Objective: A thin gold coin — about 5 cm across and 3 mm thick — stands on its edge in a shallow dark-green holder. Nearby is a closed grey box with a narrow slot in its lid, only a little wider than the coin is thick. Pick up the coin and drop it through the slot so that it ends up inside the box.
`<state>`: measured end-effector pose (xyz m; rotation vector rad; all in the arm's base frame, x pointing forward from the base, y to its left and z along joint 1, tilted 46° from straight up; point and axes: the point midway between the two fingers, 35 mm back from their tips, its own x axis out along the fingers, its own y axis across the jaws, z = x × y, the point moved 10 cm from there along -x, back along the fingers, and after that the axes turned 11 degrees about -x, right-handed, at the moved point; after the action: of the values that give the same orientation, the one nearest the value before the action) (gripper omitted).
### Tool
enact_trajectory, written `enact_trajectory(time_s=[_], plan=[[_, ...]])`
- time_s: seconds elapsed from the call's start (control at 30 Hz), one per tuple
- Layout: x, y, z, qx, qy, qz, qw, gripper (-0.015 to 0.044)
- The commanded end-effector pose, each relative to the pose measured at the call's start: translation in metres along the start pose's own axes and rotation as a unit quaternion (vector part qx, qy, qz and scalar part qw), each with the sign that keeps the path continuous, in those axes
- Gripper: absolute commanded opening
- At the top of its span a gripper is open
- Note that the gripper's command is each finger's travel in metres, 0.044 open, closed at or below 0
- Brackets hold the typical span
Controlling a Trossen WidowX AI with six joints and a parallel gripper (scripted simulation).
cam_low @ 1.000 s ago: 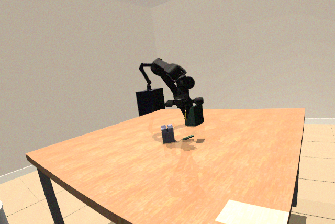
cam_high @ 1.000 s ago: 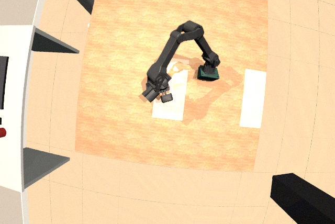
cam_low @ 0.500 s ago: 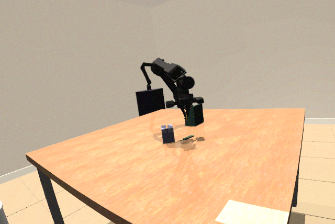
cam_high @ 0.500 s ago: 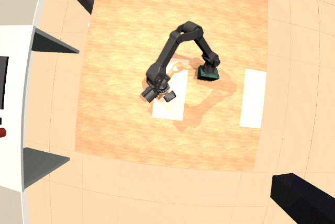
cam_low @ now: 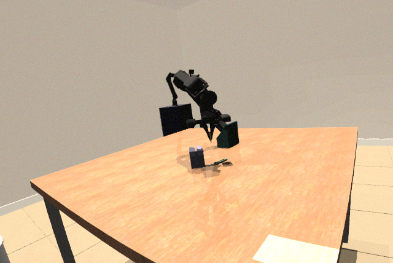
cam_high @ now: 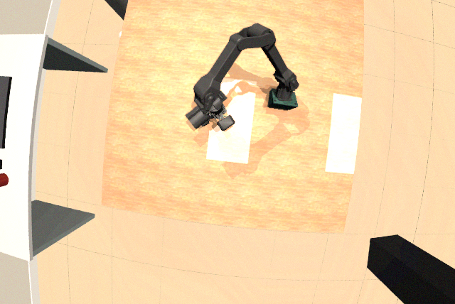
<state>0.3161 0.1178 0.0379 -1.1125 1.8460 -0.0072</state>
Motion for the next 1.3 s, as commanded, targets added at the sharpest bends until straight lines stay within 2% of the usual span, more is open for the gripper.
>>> enact_trajectory(time_s=[0.0,0.77,1.27], plan=[[0.0,-0.01,-0.003,-0.002,0.001,-0.001,1.0,0.0],[0.001,-0.062,-0.029,0.0,0.004,-0.004,1.0,0.0],[0.001,-0.061,-0.028,0.003,0.003,-0.002,1.0,0.0]])
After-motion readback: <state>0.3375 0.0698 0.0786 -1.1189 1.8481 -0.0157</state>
